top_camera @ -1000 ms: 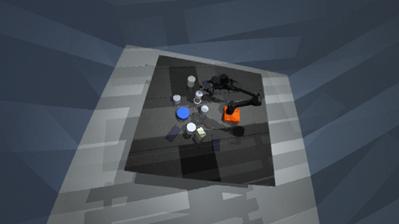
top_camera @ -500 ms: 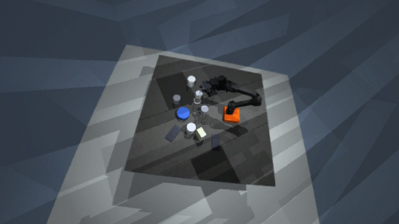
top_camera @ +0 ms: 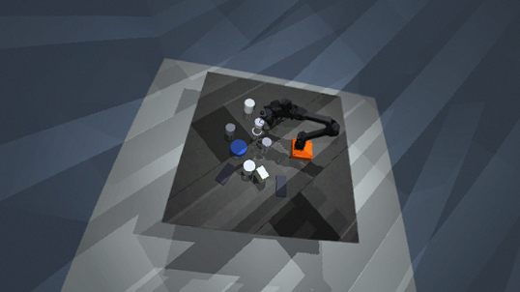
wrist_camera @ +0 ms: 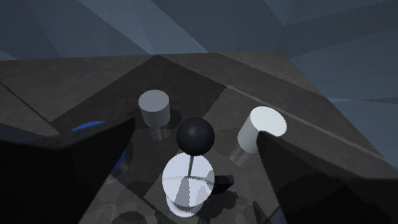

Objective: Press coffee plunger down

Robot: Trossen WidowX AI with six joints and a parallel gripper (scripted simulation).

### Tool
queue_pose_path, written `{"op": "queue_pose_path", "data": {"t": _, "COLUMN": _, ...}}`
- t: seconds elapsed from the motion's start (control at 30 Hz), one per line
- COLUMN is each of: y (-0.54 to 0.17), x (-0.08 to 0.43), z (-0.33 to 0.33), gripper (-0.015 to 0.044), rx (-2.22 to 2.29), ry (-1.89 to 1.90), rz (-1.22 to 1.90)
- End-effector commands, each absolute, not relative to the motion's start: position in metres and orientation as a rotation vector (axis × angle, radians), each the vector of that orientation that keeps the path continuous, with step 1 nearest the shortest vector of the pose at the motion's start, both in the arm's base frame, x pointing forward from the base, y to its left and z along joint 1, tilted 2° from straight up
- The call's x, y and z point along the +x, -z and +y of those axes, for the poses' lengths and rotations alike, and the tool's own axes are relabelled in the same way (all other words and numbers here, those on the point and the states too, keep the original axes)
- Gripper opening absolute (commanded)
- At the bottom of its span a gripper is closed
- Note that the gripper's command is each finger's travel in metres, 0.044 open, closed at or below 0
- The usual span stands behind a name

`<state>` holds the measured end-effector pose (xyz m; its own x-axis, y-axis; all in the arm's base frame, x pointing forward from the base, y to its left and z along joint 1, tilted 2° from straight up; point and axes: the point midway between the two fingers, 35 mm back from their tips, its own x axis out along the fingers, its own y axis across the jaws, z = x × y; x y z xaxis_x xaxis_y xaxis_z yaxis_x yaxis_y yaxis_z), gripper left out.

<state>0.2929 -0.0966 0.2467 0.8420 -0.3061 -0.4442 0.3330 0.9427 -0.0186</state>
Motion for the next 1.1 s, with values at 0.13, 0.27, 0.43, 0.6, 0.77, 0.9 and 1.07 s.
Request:
{"op": "queue_pose_path", "data": {"t": 0.13, "y": -0.239, "x": 0.299, "z": -0.099, "gripper": 0.0387, "rx": 0.058, "ry": 0.333, "rz": 0.468}}
{"op": "queue_pose_path", "data": {"t": 0.27, "y": -0.239, "x": 0.299, "z": -0.099, "gripper": 0.0283, "rx": 0.058, "ry": 0.333, "rz": 0.468}}
{"op": "queue_pose_path", "data": {"t": 0.43, "y": -0.239, "x": 0.299, "z": -0.099, "gripper": 0.0151, "rx": 0.058, "ry": 0.333, "rz": 0.468}}
{"op": "queue_pose_path", "data": {"t": 0.6, "y": -0.239, "x": 0.299, "z": -0.099, "gripper": 0.0117, "rx": 0.058, "ry": 0.333, "rz": 0.468}}
{"op": "queue_pose_path", "data": {"t": 0.77, "y": -0.239, "x": 0.299, "z": -0.099, "gripper": 0.0117, "rx": 0.058, "ry": 0.333, "rz": 0.468}}
{"op": "queue_pose_path", "data": {"t": 0.9, "y": -0.237, "x": 0.3, "z": -0.099, "gripper": 0.0117, "rx": 0.058, "ry": 0.333, "rz": 0.468}}
{"op": "queue_pose_path", "data": {"t": 1.07, "y": -0.229, "x": 0.302, "z": -0.1, "gripper": 0.0117, "rx": 0.058, "ry": 0.333, "rz": 0.468}}
